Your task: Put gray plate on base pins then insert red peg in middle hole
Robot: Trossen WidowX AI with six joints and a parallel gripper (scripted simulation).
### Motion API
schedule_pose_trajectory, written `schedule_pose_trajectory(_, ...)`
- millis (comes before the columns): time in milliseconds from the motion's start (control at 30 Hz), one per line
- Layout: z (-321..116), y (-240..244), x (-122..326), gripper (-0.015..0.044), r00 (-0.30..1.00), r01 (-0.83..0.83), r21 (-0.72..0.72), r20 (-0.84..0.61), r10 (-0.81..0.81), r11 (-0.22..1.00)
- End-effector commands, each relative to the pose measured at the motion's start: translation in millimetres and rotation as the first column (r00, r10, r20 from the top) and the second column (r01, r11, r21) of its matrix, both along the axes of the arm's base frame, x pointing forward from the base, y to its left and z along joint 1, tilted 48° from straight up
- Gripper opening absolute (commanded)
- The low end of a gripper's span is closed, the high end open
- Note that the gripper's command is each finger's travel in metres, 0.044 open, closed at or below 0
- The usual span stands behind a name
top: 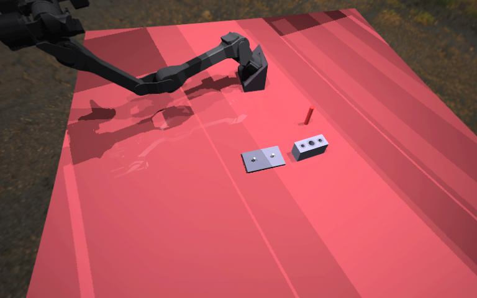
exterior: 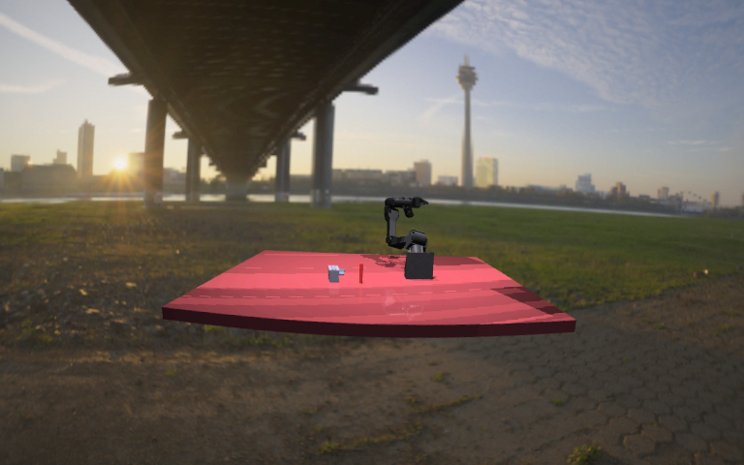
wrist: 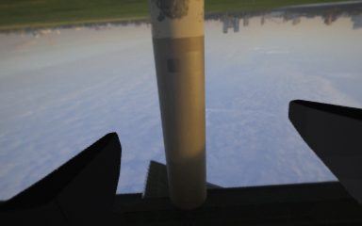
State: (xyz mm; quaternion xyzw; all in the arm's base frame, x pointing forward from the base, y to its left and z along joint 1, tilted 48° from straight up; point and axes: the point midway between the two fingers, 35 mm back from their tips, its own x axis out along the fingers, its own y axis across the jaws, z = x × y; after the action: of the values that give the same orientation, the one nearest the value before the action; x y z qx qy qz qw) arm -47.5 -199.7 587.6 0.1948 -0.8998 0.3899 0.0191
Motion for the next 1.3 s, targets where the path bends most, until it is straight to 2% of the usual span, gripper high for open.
schedule_pose_trajectory(0,12,48,-30,0.0440,0.996,0.072,-0.223,0.061,-0.059,0.972)
schedule_pose_trajectory(167,21,118,-64,0.0440,0.980,0.195,-0.533,0.142,-0.141,0.824)
schedule_pose_trajectory(333,20,203,-89,0.0440,0.945,0.317,-0.772,0.209,-0.251,0.551)
schedule_pose_trajectory(433,13,255,-94,0.0440,0.918,0.351,-0.870,0.246,-0.311,0.348)
schedule_pose_trajectory(600,-2,324,-92,0.0440,0.882,0.328,-0.944,0.290,-0.371,0.044)
schedule_pose_trajectory(767,-31,404,-77,0.0440,0.836,0.195,-0.924,0.332,-0.436,-0.330)
schedule_pose_trajectory(867,-52,447,-58,0.0440,0.797,0.075,-0.863,0.353,-0.490,-0.500)
schedule_pose_trajectory(1100,-102,516,-14,0.0440,0.714,-0.228,-0.650,0.395,-0.579,-0.725)
schedule_pose_trajectory(1167,-118,532,0,0.0440,0.687,-0.321,-0.572,0.408,-0.601,-0.755)
schedule_pose_trajectory(1267,-126,539,14,0.0440,0.661,-0.339,-0.566,0.425,-0.618,-0.751)
